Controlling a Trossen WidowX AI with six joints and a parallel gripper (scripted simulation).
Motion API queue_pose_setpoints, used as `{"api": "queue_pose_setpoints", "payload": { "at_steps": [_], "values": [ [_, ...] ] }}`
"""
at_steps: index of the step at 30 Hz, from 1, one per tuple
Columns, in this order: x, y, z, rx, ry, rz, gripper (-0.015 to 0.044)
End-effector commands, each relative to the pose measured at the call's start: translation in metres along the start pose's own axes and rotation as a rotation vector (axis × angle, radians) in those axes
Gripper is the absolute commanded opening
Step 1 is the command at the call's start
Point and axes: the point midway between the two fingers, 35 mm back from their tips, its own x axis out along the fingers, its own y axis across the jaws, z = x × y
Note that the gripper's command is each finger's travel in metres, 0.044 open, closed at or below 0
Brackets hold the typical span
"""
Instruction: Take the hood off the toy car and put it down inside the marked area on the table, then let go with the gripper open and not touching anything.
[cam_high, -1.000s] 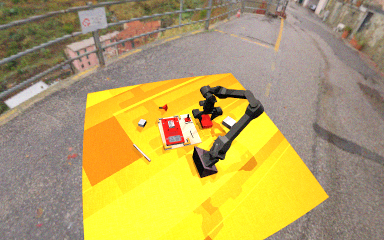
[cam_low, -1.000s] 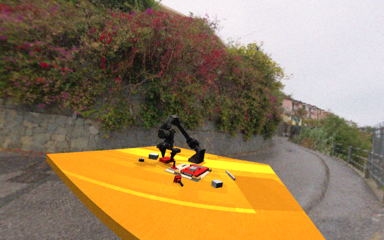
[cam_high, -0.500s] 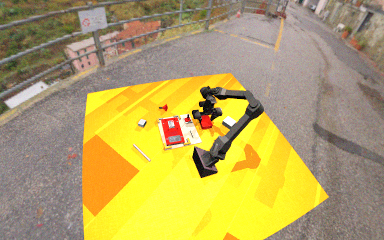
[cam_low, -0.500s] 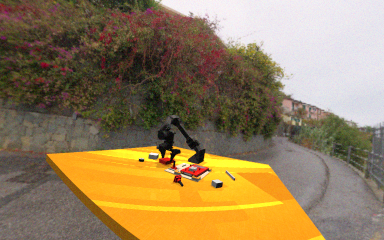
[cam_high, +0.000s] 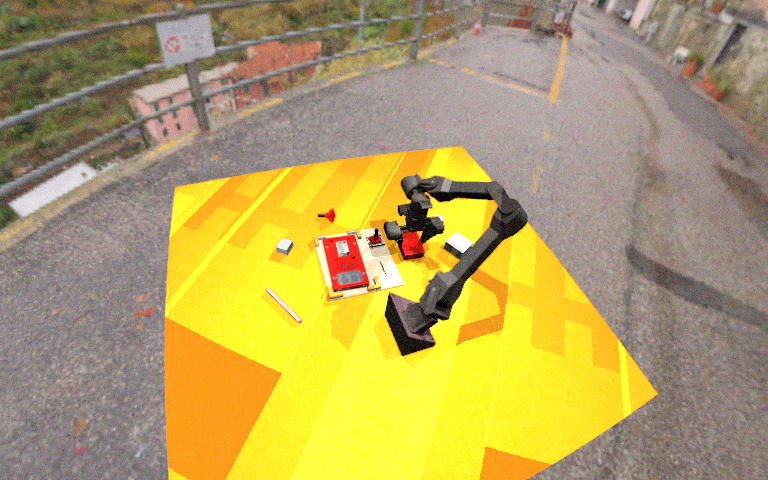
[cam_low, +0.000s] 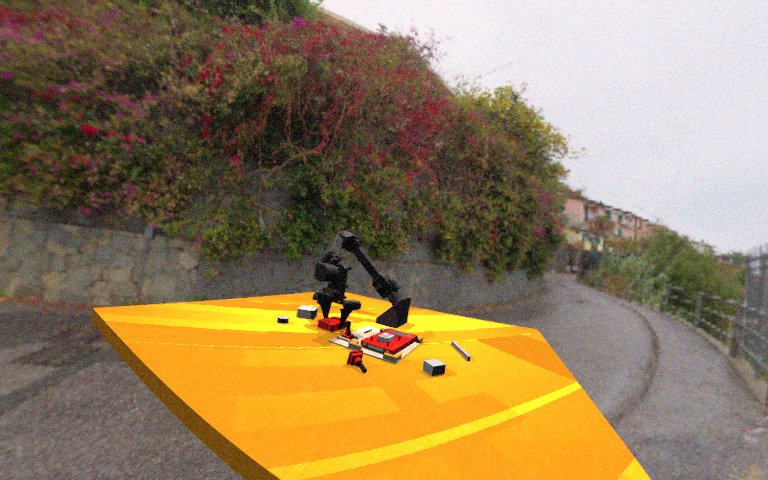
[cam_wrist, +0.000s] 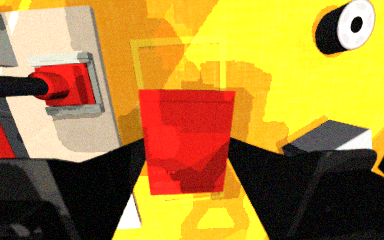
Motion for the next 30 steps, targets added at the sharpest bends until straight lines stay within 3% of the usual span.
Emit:
{"api": "queue_pose_setpoints", "payload": {
  "at_steps": [1, 8, 24, 30],
  "values": [
    [0.003, 0.000, -0.002, -0.006, 0.004, -0.004, 0.0000],
    [0.006, 0.000, -0.002, -0.006, 0.004, -0.004, 0.0000],
    [0.004, 0.000, 0.000, 0.000, 0.000, -0.001, 0.0420],
    [-0.018, 0.001, 0.002, 0.000, 0.003, 0.001, 0.0440]
  ]
}}
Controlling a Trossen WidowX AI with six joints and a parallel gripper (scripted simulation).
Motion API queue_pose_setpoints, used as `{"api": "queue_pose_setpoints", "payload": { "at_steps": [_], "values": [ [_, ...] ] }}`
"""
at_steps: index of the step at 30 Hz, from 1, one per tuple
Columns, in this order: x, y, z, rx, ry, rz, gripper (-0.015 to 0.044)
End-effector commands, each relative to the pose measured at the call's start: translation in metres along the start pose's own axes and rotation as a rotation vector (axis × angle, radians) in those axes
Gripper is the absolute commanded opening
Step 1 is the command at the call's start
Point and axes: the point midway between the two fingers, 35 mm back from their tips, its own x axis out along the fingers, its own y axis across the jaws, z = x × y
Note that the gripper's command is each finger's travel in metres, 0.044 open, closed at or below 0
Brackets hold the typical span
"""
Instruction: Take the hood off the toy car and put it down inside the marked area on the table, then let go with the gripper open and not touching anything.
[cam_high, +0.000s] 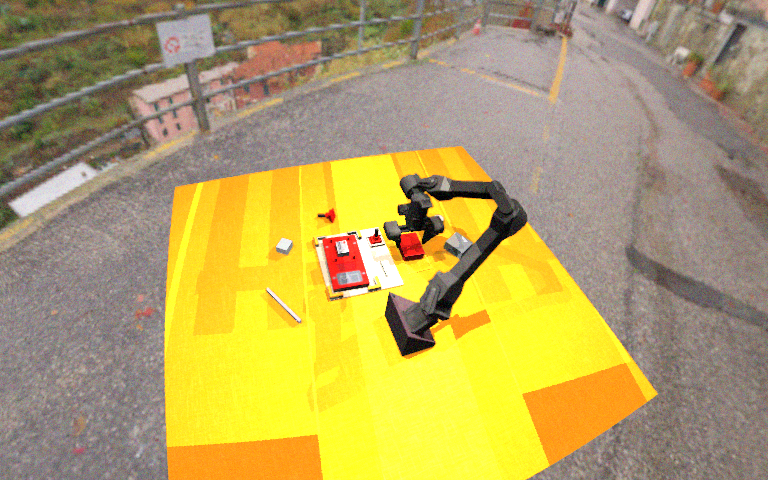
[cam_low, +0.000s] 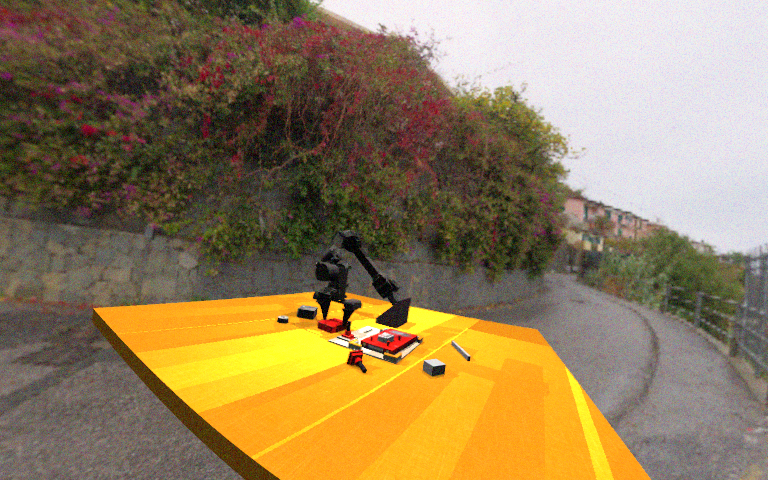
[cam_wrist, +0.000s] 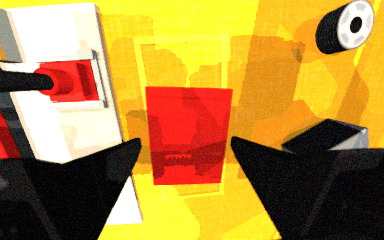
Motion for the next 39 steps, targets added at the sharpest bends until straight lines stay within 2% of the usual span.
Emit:
{"api": "queue_pose_setpoints", "payload": {
  "at_steps": [1, 4, 7, 39],
  "values": [
    [-0.024, 0.001, 0.004, 0.007, -0.005, 0.000, 0.0440],
    [-0.054, 0.001, 0.003, 0.007, -0.002, -0.004, 0.0440],
    [-0.064, 0.000, 0.002, 0.006, -0.001, -0.006, 0.0440],
    [-0.064, 0.000, 0.002, 0.006, -0.001, -0.006, 0.0440]
  ]
}}
